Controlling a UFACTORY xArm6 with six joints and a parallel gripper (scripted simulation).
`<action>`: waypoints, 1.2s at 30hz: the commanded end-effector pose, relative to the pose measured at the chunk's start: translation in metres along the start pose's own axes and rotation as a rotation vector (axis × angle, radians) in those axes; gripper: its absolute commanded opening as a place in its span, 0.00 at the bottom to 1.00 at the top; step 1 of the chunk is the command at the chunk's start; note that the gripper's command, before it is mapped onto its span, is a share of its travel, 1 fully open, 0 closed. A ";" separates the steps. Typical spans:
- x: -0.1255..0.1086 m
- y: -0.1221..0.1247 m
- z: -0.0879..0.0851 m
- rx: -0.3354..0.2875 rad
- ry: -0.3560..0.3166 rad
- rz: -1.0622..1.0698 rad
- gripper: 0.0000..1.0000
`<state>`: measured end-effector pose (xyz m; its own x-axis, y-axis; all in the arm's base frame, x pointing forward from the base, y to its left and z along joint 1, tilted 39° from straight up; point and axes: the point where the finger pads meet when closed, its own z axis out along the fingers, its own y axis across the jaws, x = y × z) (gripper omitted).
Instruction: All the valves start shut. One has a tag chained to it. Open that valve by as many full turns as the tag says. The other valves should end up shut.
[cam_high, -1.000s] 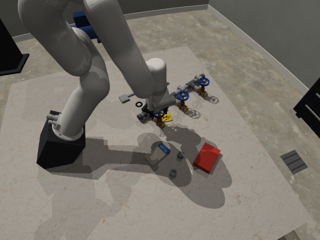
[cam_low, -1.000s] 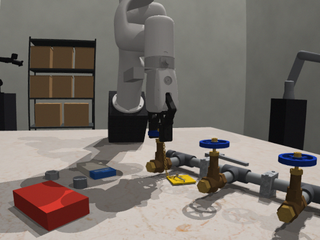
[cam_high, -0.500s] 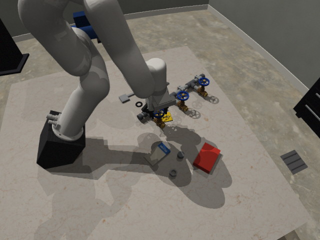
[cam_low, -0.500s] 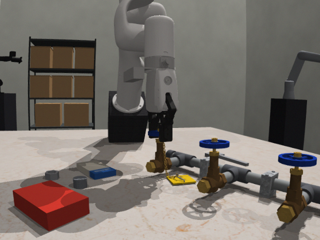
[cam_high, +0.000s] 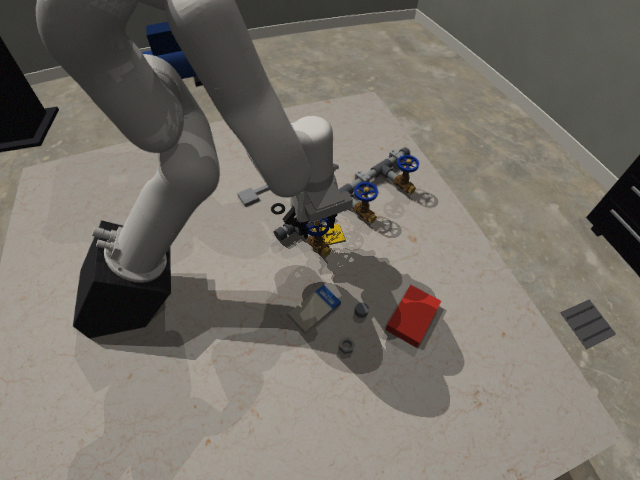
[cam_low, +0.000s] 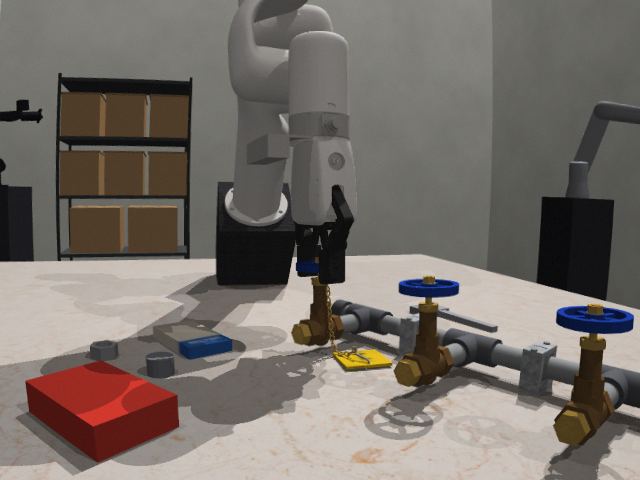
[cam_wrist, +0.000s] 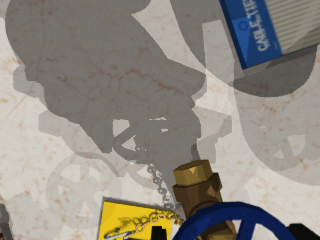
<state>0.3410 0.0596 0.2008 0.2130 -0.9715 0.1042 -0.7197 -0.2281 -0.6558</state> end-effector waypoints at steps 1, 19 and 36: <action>0.000 -0.001 0.000 0.002 0.000 -0.032 0.00; 0.000 -0.001 0.000 0.002 0.001 -0.556 0.00; 0.000 -0.001 0.000 -0.003 0.014 -1.429 0.00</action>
<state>0.3409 0.0596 0.2007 0.7273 -0.1339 0.6731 -0.0928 -0.9910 -0.0970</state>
